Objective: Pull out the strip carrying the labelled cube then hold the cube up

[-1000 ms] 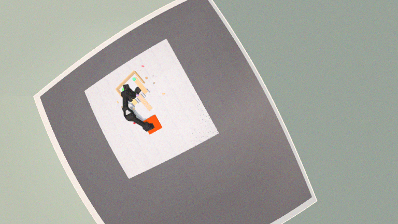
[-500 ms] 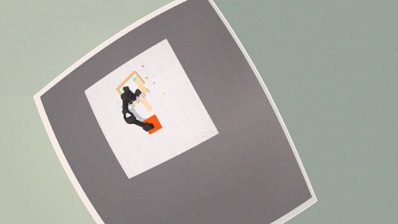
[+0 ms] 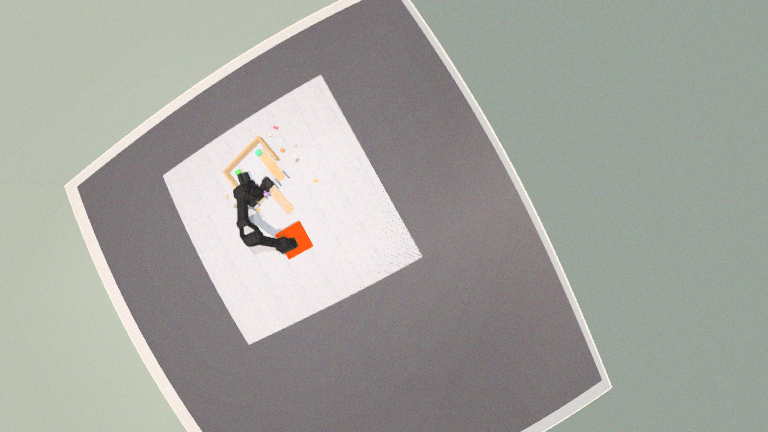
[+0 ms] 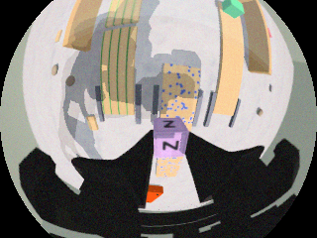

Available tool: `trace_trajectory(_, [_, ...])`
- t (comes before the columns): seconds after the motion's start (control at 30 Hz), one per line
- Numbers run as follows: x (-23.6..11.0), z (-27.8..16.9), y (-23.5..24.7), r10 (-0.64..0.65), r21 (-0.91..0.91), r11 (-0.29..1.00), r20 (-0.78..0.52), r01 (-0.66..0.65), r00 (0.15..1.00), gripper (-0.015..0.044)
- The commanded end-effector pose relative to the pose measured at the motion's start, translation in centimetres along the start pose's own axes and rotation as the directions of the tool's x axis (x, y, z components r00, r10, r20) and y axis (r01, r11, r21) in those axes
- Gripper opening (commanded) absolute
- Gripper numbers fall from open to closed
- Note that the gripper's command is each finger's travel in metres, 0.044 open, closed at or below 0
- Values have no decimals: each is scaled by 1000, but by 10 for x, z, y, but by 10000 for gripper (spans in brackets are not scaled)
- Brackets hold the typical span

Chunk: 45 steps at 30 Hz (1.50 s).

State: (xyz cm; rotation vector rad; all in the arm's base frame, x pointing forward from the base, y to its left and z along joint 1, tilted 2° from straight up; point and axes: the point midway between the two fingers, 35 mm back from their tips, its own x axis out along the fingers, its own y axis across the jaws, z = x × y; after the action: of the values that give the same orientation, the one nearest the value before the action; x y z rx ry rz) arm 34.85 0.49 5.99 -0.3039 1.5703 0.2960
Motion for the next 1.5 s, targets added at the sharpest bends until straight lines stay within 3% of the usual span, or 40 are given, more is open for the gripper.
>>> trace_trajectory(0.0, [-5,-13,5,-1,6,1000,14,1,1000,0])
trace_trajectory(0.37, [-4,-39,15,0,6,1000,12,0,1000,0])
trace_trajectory(0.67, [-39,-39,15,0,6,1000,12,0,1000,0])
trace_trajectory(1.47, [-39,-39,15,0,6,1000,12,0,1000,0])
